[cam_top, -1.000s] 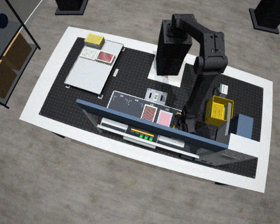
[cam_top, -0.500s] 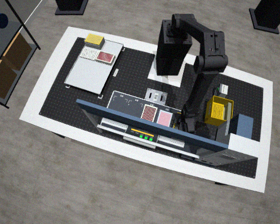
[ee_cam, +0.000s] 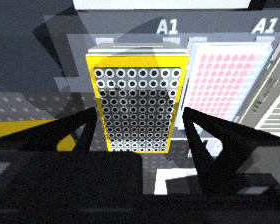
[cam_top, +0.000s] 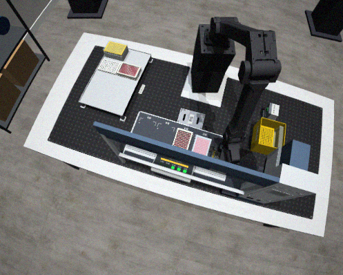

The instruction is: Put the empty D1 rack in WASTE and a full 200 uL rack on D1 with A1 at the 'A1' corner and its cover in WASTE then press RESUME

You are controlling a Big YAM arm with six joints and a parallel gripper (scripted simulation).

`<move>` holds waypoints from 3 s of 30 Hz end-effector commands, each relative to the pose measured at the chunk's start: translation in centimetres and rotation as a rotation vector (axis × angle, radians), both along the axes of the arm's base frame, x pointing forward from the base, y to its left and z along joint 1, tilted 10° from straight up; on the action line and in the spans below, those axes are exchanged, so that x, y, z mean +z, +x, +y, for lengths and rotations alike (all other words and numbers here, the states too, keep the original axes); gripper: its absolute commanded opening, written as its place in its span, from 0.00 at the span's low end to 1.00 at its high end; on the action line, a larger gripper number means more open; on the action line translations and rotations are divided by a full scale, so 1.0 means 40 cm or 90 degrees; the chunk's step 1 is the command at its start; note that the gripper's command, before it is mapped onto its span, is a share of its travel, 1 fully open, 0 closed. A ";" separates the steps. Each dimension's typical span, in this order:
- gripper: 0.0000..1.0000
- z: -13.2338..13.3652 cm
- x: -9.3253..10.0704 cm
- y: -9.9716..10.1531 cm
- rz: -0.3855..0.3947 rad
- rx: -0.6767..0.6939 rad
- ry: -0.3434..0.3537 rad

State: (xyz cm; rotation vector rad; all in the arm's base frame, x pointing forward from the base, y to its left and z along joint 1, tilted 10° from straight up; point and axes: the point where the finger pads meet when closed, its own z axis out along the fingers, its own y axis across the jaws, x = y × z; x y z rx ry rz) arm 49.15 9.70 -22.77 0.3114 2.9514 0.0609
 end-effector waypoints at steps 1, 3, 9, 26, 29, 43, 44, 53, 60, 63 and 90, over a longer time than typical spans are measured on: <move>1.00 -0.006 0.042 0.014 -0.009 0.000 0.000; 1.00 -0.006 0.050 0.012 -0.009 0.000 0.000; 1.00 -0.005 0.074 0.007 -0.009 0.000 0.000; 1.00 -0.003 0.135 -0.006 -0.009 0.000 0.001; 1.00 -0.008 0.096 -0.034 0.013 0.000 -0.004; 1.00 -0.001 0.196 -0.020 -0.009 0.000 0.001; 1.00 -0.001 0.196 -0.020 -0.009 0.000 0.001; 1.00 0.002 0.232 -0.017 -0.013 0.000 0.002; 1.00 0.001 0.257 -0.033 -0.009 0.000 0.001; 1.00 -0.004 0.215 -0.055 0.014 0.000 -0.004; 1.00 0.004 0.362 -0.055 -0.009 0.000 0.002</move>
